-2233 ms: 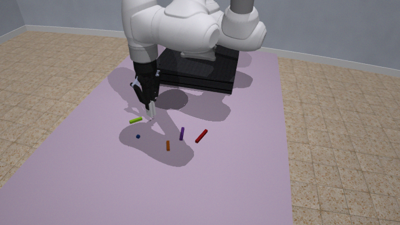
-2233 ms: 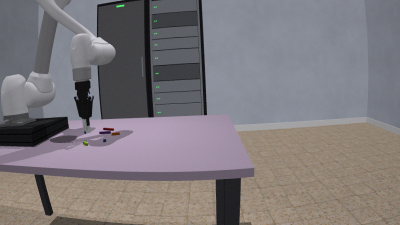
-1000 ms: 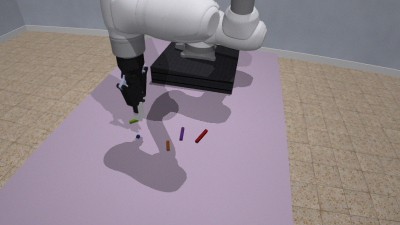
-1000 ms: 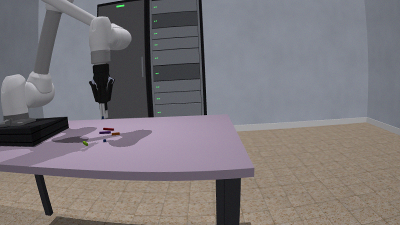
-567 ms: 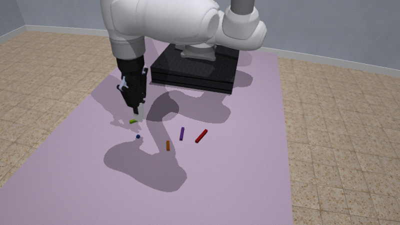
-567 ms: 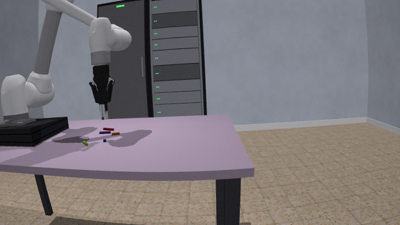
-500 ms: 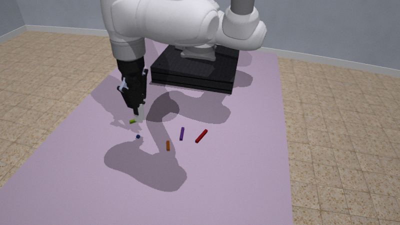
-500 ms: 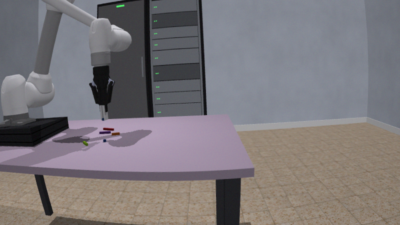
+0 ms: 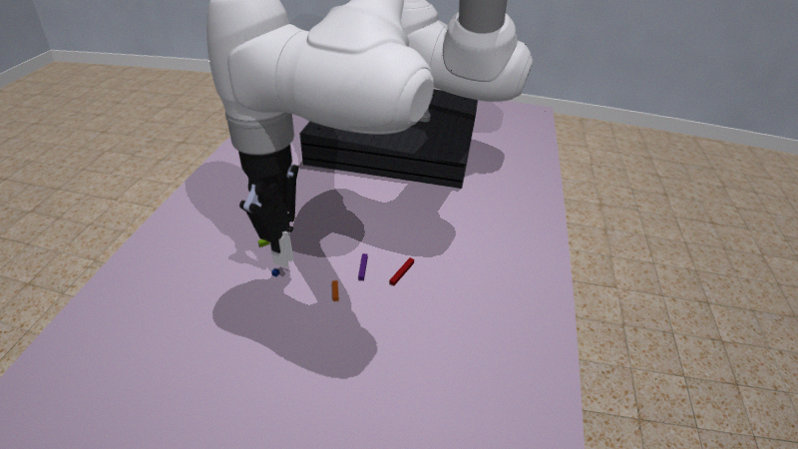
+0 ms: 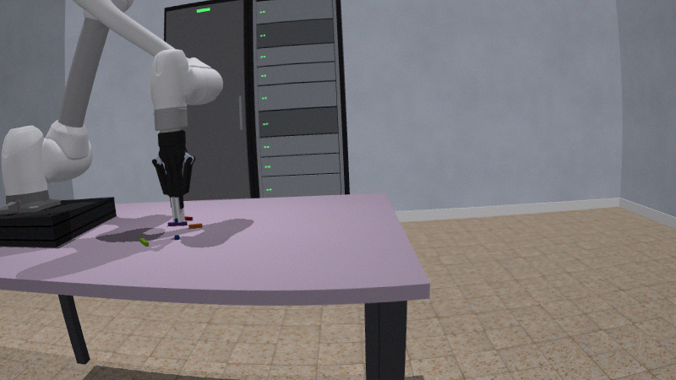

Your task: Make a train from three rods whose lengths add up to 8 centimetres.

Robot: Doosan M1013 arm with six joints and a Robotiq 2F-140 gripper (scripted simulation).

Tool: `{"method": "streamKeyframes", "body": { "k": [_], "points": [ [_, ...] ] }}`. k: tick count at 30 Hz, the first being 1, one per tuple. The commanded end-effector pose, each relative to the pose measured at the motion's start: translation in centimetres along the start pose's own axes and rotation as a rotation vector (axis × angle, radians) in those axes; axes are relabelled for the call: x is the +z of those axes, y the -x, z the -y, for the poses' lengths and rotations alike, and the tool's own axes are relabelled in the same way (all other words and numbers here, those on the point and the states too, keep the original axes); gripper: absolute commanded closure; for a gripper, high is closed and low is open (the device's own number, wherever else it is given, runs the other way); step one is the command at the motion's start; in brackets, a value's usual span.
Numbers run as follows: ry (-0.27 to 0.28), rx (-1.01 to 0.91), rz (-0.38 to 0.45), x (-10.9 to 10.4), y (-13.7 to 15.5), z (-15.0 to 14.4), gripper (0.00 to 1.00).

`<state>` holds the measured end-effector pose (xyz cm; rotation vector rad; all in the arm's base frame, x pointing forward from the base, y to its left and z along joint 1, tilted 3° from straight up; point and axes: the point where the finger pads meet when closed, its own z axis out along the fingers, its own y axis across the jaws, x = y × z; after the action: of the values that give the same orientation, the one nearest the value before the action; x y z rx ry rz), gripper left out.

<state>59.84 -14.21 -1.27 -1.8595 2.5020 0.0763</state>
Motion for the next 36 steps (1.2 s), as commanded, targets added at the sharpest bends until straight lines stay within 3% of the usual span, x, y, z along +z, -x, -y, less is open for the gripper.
{"method": "streamKeyframes", "body": {
  "k": [1,9,36],
  "points": [
    [0.0,0.0,0.0,1.2,0.0,0.0,0.97],
    [0.0,0.0,0.0,2.9,0.0,0.0,0.97],
    [0.0,0.0,0.0,3.0,0.0,0.0,0.97]
  ]
}}
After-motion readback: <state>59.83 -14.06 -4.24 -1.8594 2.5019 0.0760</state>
